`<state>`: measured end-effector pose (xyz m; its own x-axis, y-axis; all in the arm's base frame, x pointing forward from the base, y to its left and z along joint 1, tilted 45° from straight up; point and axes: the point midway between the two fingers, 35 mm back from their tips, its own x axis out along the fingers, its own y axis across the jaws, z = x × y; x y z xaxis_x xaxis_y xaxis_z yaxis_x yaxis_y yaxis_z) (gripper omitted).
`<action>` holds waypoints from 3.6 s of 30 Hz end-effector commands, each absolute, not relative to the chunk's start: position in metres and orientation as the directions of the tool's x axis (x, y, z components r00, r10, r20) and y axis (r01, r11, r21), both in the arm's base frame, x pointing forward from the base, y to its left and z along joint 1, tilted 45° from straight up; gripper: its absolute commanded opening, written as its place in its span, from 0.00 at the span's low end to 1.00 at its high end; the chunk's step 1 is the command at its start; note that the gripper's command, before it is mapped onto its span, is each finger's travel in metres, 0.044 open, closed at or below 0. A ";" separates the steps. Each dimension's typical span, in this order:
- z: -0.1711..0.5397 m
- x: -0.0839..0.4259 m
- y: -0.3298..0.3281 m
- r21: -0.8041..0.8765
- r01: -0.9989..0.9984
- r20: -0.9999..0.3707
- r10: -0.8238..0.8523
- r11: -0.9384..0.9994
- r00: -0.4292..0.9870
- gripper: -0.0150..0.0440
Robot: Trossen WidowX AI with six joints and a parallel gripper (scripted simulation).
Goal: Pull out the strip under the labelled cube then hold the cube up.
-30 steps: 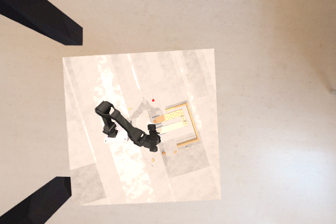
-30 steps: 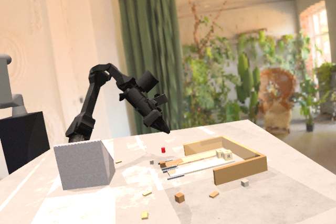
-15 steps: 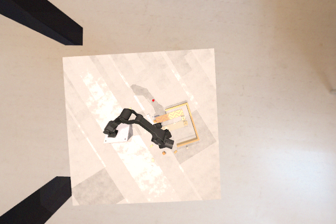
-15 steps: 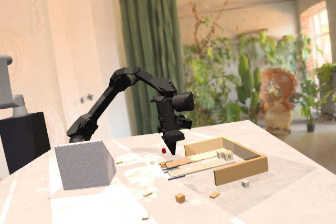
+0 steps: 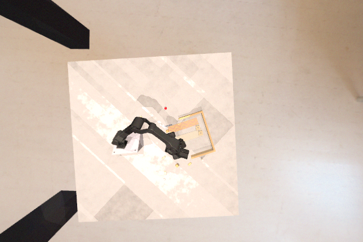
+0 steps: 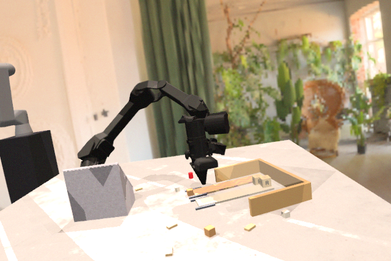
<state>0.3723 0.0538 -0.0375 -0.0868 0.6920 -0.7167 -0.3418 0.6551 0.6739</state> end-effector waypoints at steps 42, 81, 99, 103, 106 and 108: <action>-0.077 0.364 0.093 0.682 -0.332 -0.711 0.697 0.651 -0.094 0.25; -0.079 0.364 0.095 0.683 -0.332 -0.711 0.697 0.651 -0.094 0.25; -0.086 0.338 0.086 0.683 -0.331 -0.711 0.697 0.651 -0.095 0.25; -0.087 0.332 0.084 0.683 -0.331 -0.711 0.697 0.652 -0.095 0.25; -0.088 0.328 0.083 0.683 -0.331 -0.711 0.696 0.652 -0.096 0.25; -0.089 0.325 0.082 0.683 -0.330 -0.711 0.696 0.652 -0.096 0.25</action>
<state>0.3349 0.0821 -0.0850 -0.0793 0.6998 -0.7100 -0.3367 0.6515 0.6798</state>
